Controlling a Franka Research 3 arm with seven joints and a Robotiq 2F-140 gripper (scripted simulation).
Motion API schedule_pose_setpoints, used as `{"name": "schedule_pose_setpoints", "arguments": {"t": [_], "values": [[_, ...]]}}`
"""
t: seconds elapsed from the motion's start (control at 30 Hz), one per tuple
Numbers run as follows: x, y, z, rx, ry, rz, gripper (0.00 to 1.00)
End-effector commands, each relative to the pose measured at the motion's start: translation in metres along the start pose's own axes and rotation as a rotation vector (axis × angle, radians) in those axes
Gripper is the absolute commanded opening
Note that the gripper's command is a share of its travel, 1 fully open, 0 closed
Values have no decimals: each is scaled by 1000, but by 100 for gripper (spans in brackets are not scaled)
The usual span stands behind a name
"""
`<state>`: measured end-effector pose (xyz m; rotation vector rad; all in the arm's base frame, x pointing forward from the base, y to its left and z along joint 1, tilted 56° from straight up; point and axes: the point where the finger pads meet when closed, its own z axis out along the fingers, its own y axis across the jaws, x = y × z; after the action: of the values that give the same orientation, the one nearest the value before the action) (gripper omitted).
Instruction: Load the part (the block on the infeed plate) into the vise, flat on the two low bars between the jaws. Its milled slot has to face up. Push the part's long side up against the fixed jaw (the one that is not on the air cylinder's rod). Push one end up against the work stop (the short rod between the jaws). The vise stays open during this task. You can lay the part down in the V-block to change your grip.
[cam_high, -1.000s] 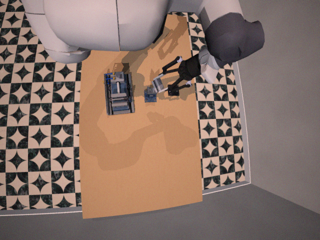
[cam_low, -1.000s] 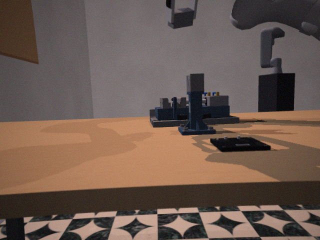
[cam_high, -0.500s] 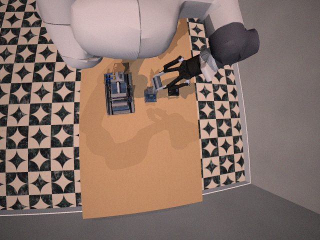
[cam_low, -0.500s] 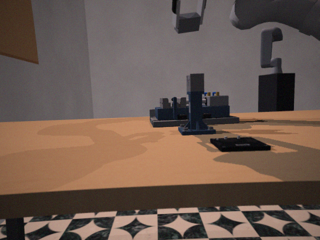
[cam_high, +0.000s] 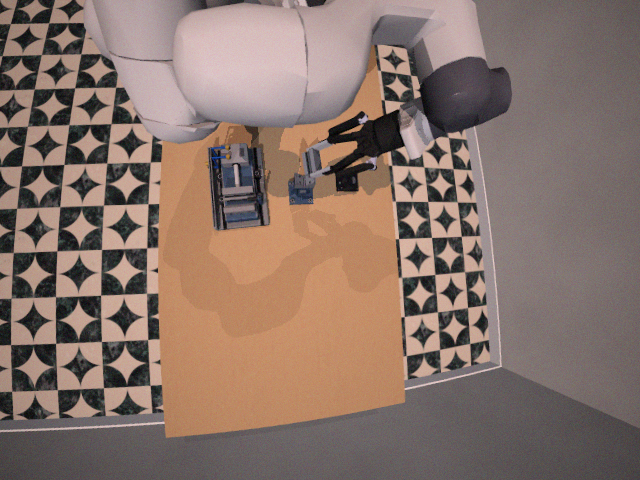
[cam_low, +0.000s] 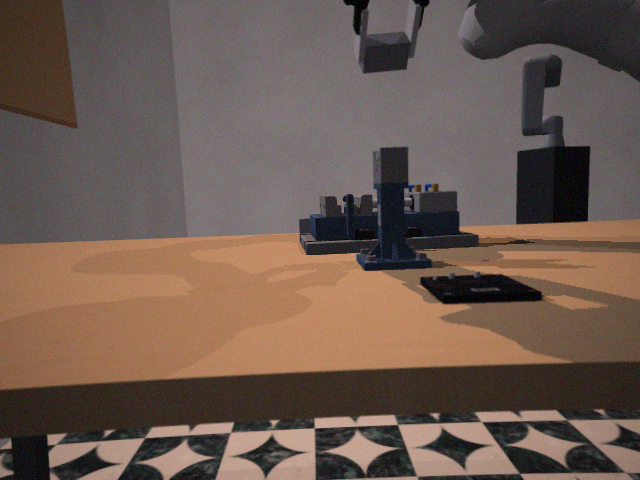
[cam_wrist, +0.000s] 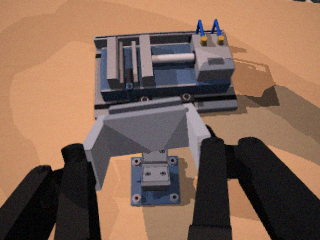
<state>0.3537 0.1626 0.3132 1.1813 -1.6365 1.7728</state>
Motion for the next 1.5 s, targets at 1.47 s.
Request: {"name": "schedule_pose_setpoints", "arguments": {"t": [1.47], "values": [[-1, 6, 3, -8, 36, 118, 0]]}}
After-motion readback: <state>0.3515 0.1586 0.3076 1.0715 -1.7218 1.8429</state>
